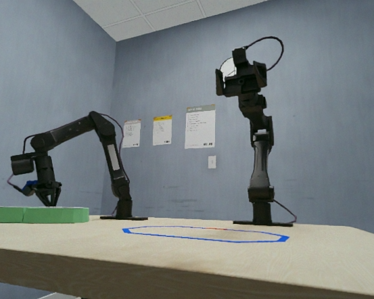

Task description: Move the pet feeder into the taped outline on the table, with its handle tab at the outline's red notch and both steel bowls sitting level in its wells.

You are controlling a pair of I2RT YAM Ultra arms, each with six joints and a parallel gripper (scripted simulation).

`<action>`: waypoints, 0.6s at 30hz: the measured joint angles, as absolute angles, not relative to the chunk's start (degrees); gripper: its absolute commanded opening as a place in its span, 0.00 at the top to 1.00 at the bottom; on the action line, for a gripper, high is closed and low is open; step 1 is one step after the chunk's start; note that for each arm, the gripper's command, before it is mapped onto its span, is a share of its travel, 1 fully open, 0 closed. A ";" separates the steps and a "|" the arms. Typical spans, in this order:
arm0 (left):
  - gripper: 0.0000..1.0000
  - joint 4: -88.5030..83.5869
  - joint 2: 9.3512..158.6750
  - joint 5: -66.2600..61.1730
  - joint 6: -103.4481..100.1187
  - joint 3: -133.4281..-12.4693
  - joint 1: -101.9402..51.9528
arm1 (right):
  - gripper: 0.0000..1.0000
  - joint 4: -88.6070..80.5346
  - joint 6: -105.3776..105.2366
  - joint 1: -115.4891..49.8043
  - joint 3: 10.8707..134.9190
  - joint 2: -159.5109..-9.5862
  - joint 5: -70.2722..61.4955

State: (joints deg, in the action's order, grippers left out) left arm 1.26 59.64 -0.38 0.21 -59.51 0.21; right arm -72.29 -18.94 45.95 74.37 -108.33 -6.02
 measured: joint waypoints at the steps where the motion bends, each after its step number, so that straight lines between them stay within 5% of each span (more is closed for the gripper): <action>1: 0.00 1.26 59.64 -0.38 0.21 -59.51 0.21 | 0.79 -72.29 -18.94 45.95 74.37 -108.33 -6.02; 18: 0.00 1.26 59.64 -0.38 0.21 -59.51 0.21 | 0.82 -72.27 -18.94 45.95 74.37 -108.33 -6.22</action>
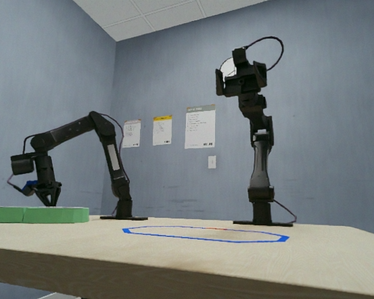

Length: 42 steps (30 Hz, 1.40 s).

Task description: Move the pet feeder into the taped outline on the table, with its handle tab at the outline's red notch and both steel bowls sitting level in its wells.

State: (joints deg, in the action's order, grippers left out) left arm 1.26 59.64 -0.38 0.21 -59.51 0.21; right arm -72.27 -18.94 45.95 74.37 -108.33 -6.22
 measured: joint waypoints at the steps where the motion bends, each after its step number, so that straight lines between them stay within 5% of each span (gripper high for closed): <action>1: 0.00 1.26 59.64 -0.38 0.21 -59.51 0.21 | 0.82 -72.27 -18.94 45.95 74.37 -108.33 -6.20; 42: 0.00 1.26 59.64 -0.38 0.21 -59.51 0.21 | 0.84 -72.27 -18.90 45.95 74.37 -108.33 -6.02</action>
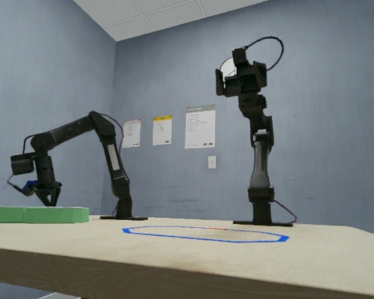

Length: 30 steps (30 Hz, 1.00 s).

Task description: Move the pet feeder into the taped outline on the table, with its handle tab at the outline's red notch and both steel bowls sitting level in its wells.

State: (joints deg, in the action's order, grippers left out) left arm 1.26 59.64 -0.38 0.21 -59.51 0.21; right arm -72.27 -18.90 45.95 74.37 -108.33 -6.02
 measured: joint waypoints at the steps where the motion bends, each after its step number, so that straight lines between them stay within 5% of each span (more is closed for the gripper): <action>1: 0.00 1.26 59.64 -0.38 0.21 -59.51 0.21 | 0.84 -72.27 -18.90 45.95 74.37 -108.33 -6.02; 30: 0.00 1.26 59.64 -0.38 0.21 -59.51 0.21 | 0.84 -67.48 -33.61 33.78 61.12 -97.47 -9.06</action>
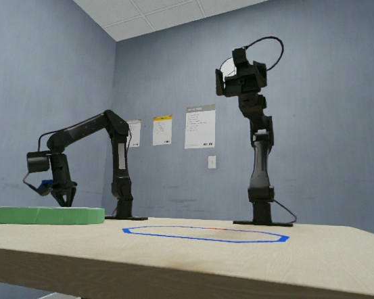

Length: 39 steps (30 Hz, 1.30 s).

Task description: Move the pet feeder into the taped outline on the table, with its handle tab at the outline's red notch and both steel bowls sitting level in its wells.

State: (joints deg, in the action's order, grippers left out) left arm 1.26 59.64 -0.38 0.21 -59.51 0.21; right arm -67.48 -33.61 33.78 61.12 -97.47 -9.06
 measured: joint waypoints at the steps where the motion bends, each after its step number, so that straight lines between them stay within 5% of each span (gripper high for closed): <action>1: 0.00 1.26 59.64 -0.38 0.21 -59.51 0.21 | 0.84 -67.29 -34.46 33.10 60.62 -97.01 -9.28; 39: 0.00 1.26 59.64 -0.38 0.21 -59.51 0.21 | 0.84 -60.29 -66.92 6.35 50.24 -86.65 -15.20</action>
